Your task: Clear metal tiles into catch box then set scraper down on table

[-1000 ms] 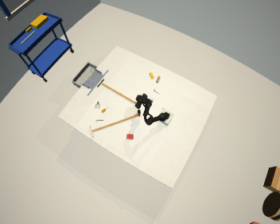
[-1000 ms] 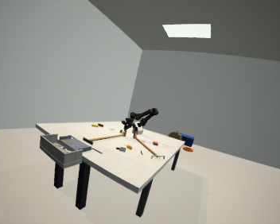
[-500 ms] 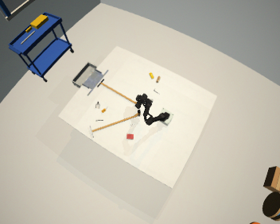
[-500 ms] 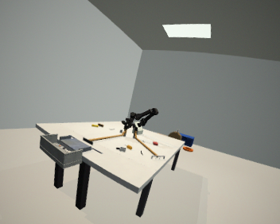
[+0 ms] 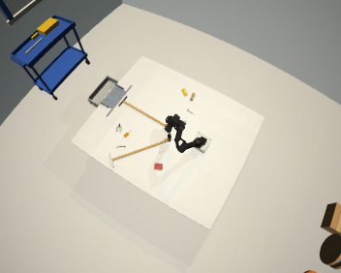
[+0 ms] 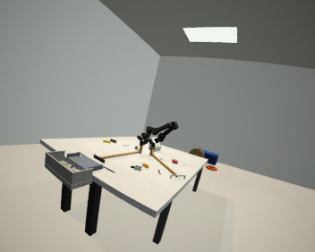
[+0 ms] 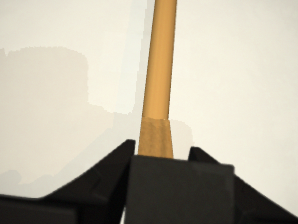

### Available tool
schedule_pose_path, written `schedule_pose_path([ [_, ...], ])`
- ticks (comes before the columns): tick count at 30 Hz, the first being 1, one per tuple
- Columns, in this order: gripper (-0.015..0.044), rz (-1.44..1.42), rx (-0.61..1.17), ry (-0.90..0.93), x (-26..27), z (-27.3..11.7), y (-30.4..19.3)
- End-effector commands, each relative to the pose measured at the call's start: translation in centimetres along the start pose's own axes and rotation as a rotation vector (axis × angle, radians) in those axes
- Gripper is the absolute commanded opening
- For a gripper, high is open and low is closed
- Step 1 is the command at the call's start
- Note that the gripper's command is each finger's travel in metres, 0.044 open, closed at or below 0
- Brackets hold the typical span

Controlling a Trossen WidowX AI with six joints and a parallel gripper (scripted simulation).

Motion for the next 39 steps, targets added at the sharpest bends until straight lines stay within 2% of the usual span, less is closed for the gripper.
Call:
schedule_pose_path([
  [1, 0.0, -0.011, -0.005, 0.007, -0.1, 0.0, 0.1],
  [18, 0.044, -0.001, 0.001, -0.001, -0.1, -0.1, 0.1],
  [39, 0.044, -0.011, 0.031, -0.025, -1.8, -4.9, 2.5],
])
Point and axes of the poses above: the point midway between the two fingers, 35 mm back from their tips, its own z axis out along the fingers, its own x axis across the jaws, y = z × x, the point moved 2 cm from there along -z, back along the fingers, and after that the axes turned 9 degrees about -z, right-handed, at the moved point
